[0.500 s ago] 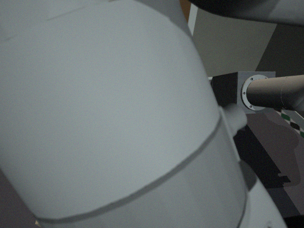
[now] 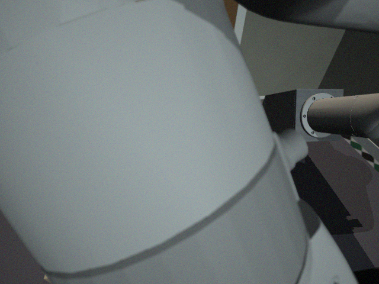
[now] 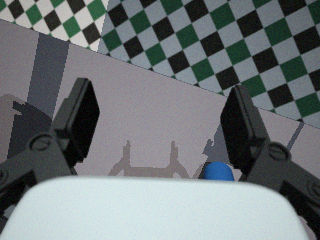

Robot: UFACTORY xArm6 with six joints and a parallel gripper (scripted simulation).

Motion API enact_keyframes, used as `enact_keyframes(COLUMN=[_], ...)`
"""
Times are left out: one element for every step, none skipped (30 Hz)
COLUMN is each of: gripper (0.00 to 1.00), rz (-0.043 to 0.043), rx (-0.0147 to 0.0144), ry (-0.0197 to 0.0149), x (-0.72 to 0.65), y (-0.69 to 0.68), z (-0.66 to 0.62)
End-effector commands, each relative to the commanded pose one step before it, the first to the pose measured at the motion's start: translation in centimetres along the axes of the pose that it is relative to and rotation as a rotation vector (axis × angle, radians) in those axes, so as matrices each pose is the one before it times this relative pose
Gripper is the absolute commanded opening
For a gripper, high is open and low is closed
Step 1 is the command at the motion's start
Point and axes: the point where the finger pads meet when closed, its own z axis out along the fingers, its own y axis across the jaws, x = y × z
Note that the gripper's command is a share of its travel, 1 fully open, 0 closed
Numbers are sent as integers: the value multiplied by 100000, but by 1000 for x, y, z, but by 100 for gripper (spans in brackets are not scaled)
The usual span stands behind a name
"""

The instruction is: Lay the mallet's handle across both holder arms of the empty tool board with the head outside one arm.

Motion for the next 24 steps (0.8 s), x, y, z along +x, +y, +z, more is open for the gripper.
enact_keyframes(gripper=[100,100,100,100,100,100,100,100,100,100,100,100,100,100,100,100,100,100,100,100,100,100,100,100], rz=[-184,0,39,248,601,1030,1470,1685,343,524,677,747,743,707,671,645,629,0,0,1782,482,442,468,501], rx=[-138,0,-57,-363,-879,-1499,-2126,-2425,-493,-754,-975,-1078,-1075,-1027,-980,-948,-933,0,0,-2695,-749,-696,-750,-817], ry=[-110,0,-53,-341,-841,-1488,-2233,-2734,-582,-907,-1206,-1378,-1423,-1408,-1388,-1387,-1408,0,0,-4329,-1276,-1216,-1343,-1504], x=[63,0,-32,-205,-502,-875,-1283,-1526,-318,-492,-647,-729,-742,-724,-704,-694,-695,0,0,-2092,-599,-565,-617,-683], y=[11,0,18,116,281,478,678,775,160,244,316,349,348,333,318,307,302,0,0,859,241,223,239,260], z=[-59,0,-2,-15,-35,-55,-64,-46,0,2,7,15,23,30,37,44,51,0,0,154,67,68,79,92])
